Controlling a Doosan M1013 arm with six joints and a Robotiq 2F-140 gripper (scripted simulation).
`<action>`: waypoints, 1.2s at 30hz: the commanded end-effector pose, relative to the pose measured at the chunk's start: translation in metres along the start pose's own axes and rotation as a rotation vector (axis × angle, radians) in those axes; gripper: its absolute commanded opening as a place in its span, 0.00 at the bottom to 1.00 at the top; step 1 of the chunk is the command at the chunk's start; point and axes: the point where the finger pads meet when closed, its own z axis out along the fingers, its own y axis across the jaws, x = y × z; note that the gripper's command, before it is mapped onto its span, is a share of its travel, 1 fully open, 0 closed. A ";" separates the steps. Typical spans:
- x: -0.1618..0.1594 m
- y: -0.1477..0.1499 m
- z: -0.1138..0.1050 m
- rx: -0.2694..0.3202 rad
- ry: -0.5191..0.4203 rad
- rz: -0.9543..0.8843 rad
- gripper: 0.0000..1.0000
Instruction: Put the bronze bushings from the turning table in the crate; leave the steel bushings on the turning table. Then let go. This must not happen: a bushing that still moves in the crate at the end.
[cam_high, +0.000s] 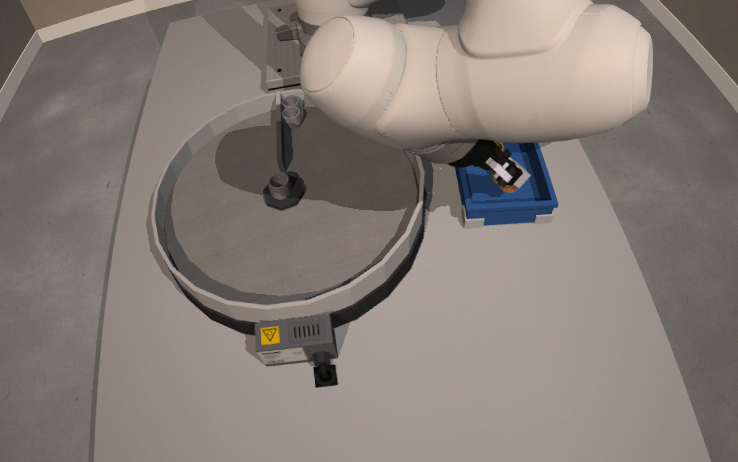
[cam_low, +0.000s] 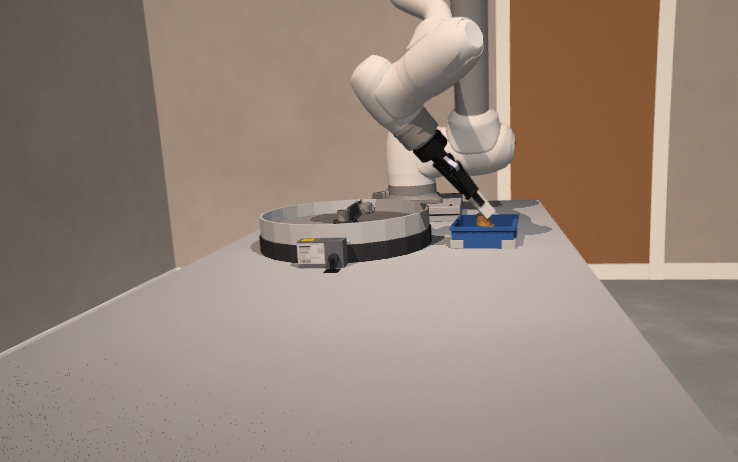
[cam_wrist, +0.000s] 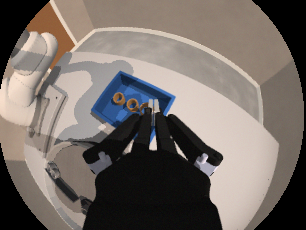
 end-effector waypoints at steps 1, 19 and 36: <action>-0.001 0.000 0.002 0.000 0.000 0.000 0.00; -0.019 0.000 0.023 0.000 0.000 0.000 0.00; -0.023 0.000 0.027 0.000 0.000 0.000 0.00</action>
